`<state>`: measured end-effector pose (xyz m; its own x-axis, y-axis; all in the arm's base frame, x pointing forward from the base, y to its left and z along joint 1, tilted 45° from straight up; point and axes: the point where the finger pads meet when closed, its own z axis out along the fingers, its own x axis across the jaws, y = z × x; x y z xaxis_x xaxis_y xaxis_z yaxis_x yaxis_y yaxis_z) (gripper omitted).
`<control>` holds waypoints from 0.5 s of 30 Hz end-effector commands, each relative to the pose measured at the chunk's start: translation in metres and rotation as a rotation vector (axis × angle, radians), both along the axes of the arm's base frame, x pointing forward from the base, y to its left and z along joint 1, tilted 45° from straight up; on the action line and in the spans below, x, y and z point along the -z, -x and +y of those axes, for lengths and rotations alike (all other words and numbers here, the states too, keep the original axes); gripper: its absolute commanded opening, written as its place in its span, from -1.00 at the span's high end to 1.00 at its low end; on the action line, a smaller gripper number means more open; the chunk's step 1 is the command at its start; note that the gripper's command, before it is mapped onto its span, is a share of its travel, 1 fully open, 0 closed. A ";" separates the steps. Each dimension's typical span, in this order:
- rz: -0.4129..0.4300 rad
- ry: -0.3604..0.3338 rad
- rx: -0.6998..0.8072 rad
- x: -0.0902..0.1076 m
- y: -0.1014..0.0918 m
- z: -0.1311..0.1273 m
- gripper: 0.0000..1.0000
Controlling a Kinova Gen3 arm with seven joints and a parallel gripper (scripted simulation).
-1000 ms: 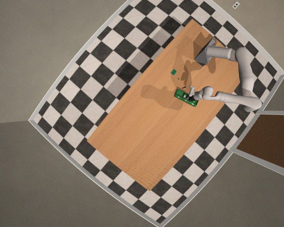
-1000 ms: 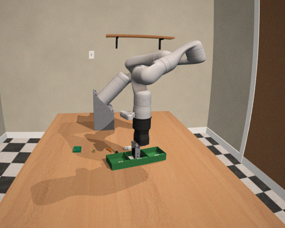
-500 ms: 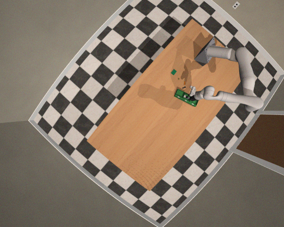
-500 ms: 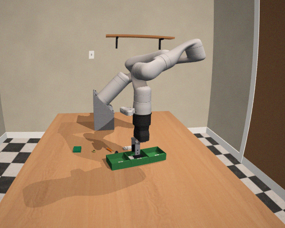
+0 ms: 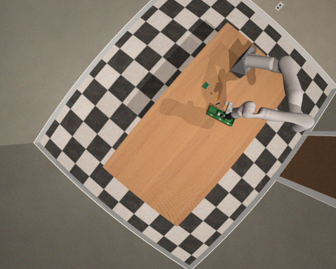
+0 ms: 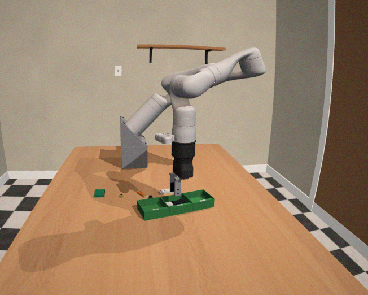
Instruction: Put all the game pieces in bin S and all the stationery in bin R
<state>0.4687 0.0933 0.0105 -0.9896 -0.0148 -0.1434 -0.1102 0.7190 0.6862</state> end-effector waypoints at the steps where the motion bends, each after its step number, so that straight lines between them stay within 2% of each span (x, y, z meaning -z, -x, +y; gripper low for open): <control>1: -0.002 0.000 0.001 -0.001 -0.001 -0.001 -0.24; 2: 0.032 -0.004 0.037 0.004 0.003 -0.006 -1.00; 13: 0.415 -0.056 0.429 0.058 0.052 -0.062 -1.00; 15: 0.415 -0.056 0.429 0.058 0.052 -0.062 -1.00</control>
<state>0.4226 0.0412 -0.0364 -0.8952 0.3754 0.2403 0.4343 0.6133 0.6597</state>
